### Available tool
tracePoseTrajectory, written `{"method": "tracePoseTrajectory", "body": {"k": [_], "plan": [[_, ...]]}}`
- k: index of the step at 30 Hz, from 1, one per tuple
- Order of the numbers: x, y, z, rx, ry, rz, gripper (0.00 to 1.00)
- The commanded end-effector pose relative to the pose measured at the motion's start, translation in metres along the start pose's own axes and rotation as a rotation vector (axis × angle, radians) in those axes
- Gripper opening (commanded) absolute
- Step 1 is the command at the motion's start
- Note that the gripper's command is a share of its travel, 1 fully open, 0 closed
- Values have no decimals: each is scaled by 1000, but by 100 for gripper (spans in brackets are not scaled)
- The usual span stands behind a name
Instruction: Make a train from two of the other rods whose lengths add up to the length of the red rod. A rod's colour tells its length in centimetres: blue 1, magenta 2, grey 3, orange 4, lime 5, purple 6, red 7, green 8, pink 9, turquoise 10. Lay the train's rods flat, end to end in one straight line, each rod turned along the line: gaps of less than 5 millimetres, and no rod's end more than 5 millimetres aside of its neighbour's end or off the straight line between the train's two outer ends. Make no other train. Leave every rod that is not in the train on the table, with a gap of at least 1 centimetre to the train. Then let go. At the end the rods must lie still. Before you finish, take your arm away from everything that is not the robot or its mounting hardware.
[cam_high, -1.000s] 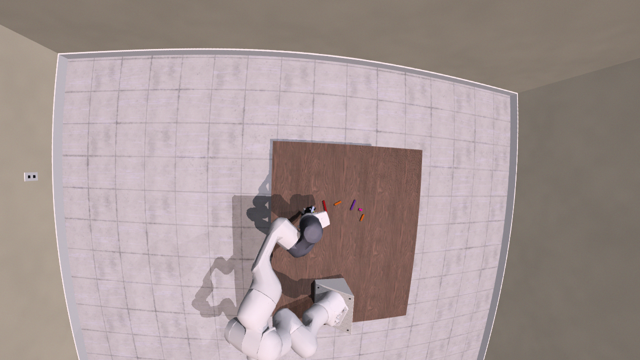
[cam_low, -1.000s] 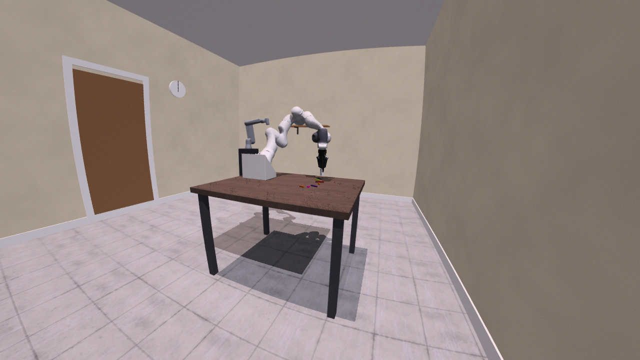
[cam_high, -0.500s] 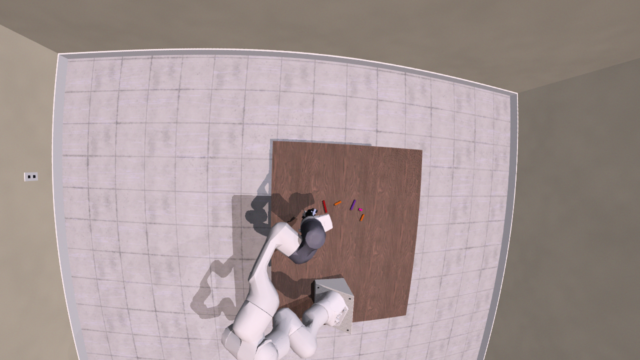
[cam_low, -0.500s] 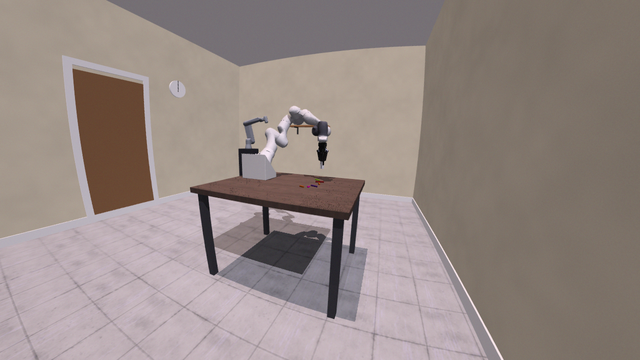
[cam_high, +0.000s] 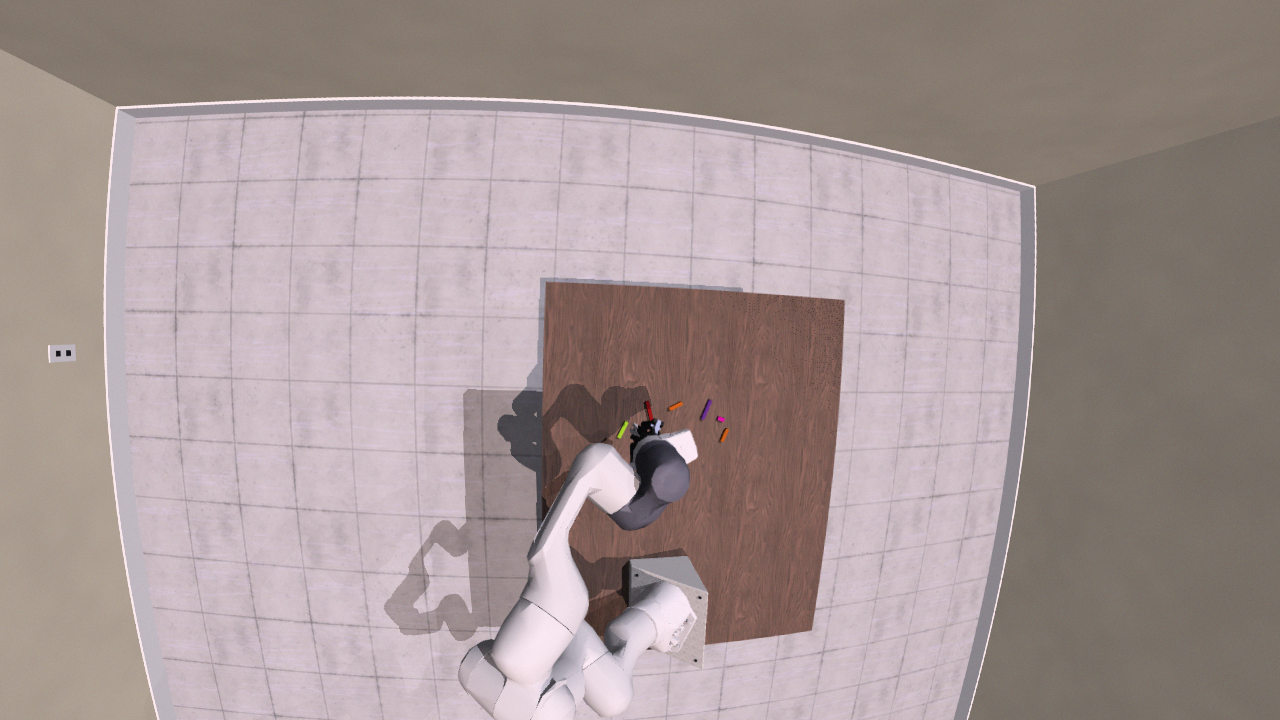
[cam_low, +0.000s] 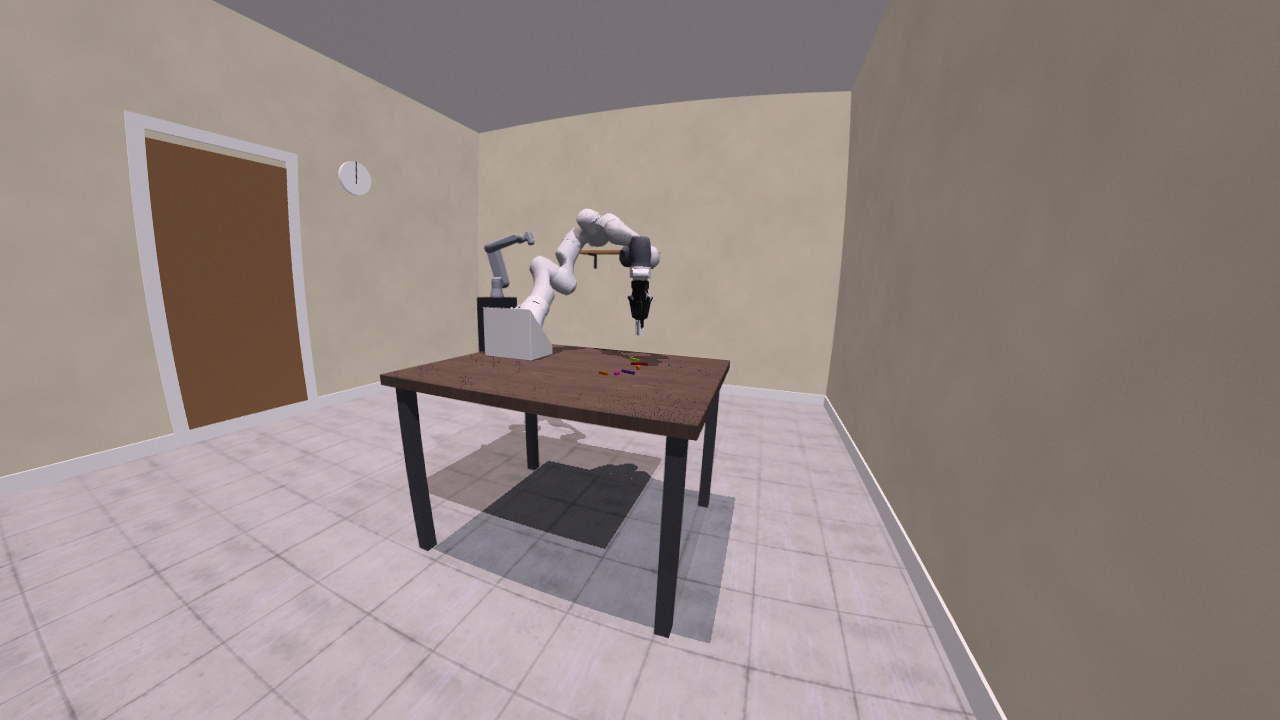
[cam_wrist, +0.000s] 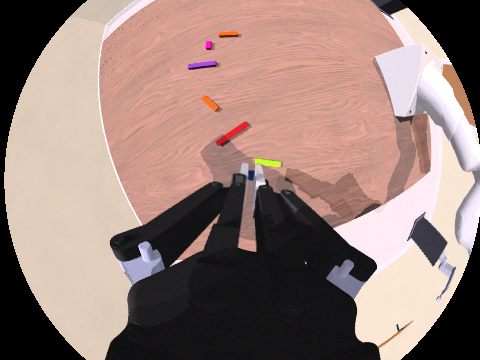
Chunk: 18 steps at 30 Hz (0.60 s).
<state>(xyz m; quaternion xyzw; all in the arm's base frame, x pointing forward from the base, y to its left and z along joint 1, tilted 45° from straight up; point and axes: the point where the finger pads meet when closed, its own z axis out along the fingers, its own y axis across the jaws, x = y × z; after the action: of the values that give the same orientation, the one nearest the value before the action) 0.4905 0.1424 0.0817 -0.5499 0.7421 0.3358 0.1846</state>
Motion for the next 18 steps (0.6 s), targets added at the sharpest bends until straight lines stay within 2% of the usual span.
{"method": "tracePoseTrajectory", "body": {"k": [1,3,7,18], "plan": [[13,-7,-2,2,-5,-168,3],[13,-7,-2,2,-5,-168,3],[40,-17,-6,7,-7,-239,3],[92,-29,-9,11,-6,-365,3]]}}
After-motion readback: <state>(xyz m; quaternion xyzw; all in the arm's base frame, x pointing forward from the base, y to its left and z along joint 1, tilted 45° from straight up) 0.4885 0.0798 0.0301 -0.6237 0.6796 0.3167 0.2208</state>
